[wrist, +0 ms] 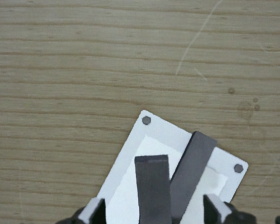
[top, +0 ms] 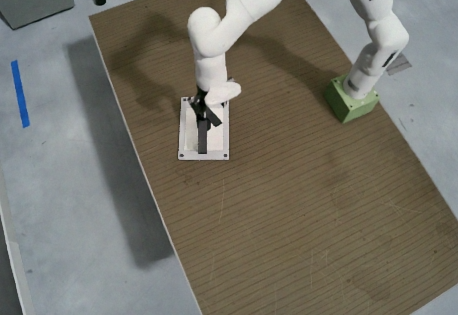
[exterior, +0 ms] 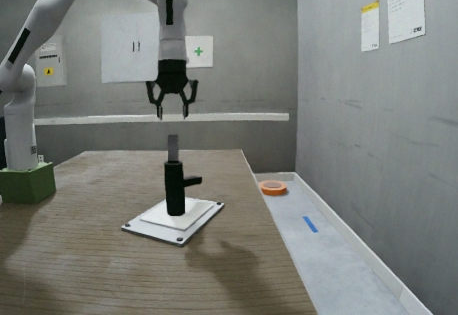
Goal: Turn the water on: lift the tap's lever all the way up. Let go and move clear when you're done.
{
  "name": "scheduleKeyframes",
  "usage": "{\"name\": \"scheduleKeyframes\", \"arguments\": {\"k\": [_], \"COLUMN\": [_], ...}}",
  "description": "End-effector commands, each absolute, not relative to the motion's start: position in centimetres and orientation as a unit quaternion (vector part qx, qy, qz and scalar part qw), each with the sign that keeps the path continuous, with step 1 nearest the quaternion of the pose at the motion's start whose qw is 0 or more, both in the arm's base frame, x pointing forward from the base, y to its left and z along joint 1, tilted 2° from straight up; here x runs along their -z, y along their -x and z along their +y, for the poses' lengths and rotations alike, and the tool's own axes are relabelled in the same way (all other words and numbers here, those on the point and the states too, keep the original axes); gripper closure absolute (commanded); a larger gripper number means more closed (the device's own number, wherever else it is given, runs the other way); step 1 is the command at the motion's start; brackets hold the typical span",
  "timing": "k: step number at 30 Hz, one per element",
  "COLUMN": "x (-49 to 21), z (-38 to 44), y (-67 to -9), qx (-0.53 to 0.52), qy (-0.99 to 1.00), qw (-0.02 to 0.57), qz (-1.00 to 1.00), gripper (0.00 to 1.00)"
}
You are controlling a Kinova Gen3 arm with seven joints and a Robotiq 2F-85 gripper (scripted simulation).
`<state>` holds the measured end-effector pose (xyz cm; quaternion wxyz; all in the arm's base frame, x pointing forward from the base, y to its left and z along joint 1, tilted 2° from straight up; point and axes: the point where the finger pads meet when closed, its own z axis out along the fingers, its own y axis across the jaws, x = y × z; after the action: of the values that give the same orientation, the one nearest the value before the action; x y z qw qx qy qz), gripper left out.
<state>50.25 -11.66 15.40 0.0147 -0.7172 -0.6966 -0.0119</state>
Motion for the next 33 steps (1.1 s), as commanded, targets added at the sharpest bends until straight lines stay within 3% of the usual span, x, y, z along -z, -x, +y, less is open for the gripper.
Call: {"name": "scheduleKeyframes", "arguments": {"k": [1,6,7,33], "x": [-15.76,-15.78,-15.78,-15.78], "z": [-11.7,-11.7,-11.7,-11.7], "y": [-50.38,-50.38,-50.38,-50.38], "qx": [0.014,0.014,0.014,0.014], "qy": [0.717,0.717,0.717,0.717], "qw": [0.012,0.012,0.012,0.012], "qz": [-0.697,-0.697,-0.697,-0.697], "gripper": [0.34,0.34,0.9,0.9]}}
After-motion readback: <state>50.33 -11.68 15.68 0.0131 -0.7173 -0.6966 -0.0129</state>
